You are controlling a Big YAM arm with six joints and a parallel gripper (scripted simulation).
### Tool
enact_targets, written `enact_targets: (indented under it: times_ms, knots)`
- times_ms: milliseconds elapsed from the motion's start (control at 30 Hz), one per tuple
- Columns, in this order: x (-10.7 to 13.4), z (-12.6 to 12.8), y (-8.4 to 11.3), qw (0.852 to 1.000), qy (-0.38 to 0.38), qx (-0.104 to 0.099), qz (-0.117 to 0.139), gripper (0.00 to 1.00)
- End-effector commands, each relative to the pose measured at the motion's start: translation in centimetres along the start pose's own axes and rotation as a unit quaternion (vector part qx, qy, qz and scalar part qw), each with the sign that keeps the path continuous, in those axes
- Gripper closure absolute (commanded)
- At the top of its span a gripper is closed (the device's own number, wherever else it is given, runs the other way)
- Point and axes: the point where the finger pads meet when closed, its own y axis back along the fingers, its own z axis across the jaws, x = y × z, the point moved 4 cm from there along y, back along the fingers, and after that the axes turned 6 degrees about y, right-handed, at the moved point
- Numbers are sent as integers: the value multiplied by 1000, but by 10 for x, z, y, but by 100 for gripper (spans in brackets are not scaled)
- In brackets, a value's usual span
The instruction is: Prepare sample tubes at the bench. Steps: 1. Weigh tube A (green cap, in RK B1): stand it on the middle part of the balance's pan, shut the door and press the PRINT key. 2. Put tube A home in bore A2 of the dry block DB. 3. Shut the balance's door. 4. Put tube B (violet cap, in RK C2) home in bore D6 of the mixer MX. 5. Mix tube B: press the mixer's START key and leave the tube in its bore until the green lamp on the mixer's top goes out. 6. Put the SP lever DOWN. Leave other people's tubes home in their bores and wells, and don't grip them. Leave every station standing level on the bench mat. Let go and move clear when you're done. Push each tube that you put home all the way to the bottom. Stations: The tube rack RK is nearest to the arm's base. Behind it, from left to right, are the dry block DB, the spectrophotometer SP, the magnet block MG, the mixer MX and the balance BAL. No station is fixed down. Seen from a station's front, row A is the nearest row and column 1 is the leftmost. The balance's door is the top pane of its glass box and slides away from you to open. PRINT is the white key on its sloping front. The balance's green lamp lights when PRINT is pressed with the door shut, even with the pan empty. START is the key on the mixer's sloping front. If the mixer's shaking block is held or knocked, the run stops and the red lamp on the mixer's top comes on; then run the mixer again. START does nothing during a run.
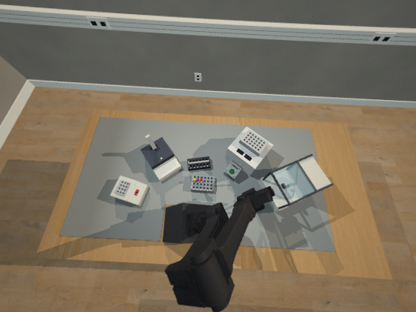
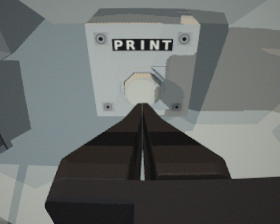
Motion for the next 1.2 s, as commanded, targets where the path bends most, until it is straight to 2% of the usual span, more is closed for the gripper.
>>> enact_targets:
  times_ms: [0,133,800,1167]
  knots:
    - [-14,-3,1,1000,-4,3,-16,100]
    - [-10,-4,-3,1000,-2,5,-13,100]
    - [-23,-7,-15,1000,-4,8,-24,100]
    - [-22,-7,-22,1000,-4,8,-24,100]
